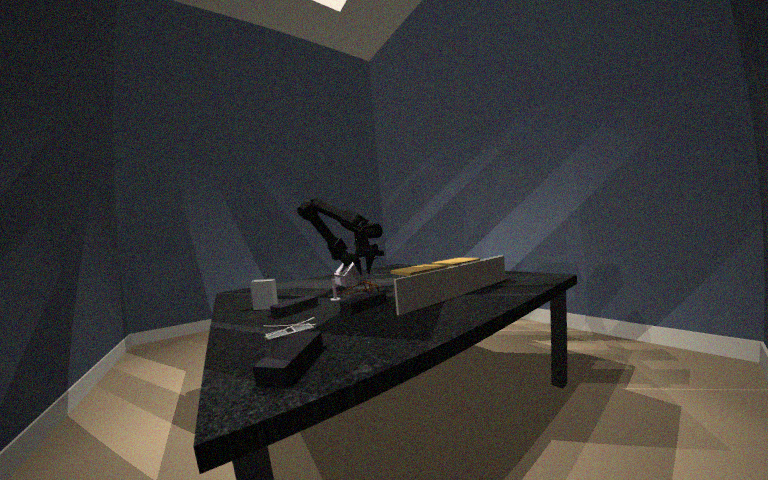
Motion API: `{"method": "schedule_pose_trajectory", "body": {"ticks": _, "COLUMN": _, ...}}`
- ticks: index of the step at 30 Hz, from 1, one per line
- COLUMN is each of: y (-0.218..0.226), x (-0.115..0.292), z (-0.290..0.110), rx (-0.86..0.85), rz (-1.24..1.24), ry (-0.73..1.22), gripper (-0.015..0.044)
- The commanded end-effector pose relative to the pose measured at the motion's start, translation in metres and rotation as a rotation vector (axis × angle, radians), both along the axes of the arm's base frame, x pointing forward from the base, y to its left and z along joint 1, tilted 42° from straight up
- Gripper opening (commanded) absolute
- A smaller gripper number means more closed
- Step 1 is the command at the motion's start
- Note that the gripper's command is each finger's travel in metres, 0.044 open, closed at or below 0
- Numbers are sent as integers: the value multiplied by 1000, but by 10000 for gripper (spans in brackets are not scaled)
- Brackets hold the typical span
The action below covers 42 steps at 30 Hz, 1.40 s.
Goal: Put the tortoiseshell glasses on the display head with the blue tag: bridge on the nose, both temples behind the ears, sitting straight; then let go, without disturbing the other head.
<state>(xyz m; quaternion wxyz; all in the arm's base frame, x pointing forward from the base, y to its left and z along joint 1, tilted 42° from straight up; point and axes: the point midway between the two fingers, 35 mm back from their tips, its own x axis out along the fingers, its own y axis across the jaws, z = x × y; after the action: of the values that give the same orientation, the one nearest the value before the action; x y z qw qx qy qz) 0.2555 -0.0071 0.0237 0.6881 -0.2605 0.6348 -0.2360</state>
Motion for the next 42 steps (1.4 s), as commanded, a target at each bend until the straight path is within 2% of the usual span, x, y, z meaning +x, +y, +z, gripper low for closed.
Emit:
{"method": "schedule_pose_trajectory", "body": {"ticks": 1, "y": -2, "x": -1, "z": 0, "rx": -11, "rz": 6, "ry": 11, "gripper": 120}}
{"method": "schedule_pose_trajectory", "body": {"ticks": 11, "y": -3, "x": 0, "z": -3, "rx": -10, "rz": 6, "ry": 11, "gripper": 120}}
{"method": "schedule_pose_trajectory", "body": {"ticks": 42, "y": -32, "x": 6, "z": -44, "rx": -12, "rz": 6, "ry": 11, "gripper": 120}}
